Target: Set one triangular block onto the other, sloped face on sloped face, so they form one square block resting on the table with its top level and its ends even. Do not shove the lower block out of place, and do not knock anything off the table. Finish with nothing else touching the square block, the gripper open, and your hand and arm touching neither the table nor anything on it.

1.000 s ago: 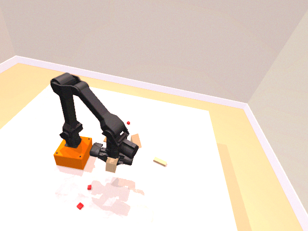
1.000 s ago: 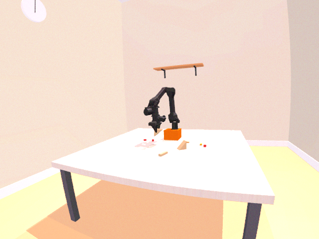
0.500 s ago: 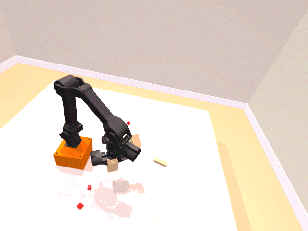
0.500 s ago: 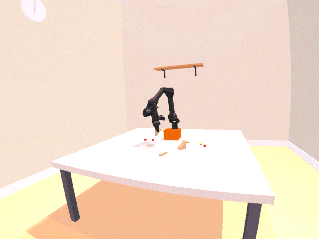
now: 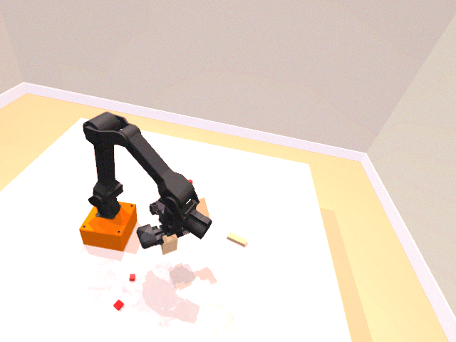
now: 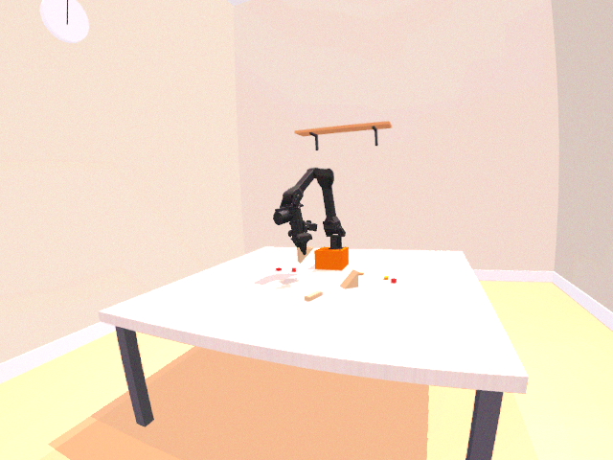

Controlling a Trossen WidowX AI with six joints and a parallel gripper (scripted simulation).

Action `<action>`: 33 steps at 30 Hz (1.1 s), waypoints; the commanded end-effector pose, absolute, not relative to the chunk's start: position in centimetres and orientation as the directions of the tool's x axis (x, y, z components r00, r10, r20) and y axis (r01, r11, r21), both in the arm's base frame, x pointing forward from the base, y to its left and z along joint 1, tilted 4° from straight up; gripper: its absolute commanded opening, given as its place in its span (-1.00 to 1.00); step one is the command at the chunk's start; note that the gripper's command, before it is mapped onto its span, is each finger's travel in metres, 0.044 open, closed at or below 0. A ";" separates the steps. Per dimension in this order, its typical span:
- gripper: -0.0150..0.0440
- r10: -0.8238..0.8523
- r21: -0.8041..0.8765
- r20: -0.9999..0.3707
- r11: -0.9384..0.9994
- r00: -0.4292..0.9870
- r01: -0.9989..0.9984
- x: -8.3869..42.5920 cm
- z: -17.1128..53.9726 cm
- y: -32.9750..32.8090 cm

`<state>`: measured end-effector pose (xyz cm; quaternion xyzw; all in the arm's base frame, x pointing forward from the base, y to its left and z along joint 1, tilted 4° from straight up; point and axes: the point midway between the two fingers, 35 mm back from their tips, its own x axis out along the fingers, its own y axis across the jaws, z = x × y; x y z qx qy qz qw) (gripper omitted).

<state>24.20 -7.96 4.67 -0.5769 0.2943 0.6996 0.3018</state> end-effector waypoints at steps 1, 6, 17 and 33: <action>-0.49 0.090 0.062 -0.984 -0.642 -0.155 -0.764 25.2 4.9 -7.1; -0.49 0.090 0.060 -0.984 -0.640 -0.152 -0.766 26.8 5.4 -5.8; -0.49 0.091 0.054 -0.985 -0.643 -0.147 -0.764 30.3 6.6 -2.4; -0.49 0.089 0.058 -0.985 -0.641 -0.150 -0.765 33.6 7.8 3.4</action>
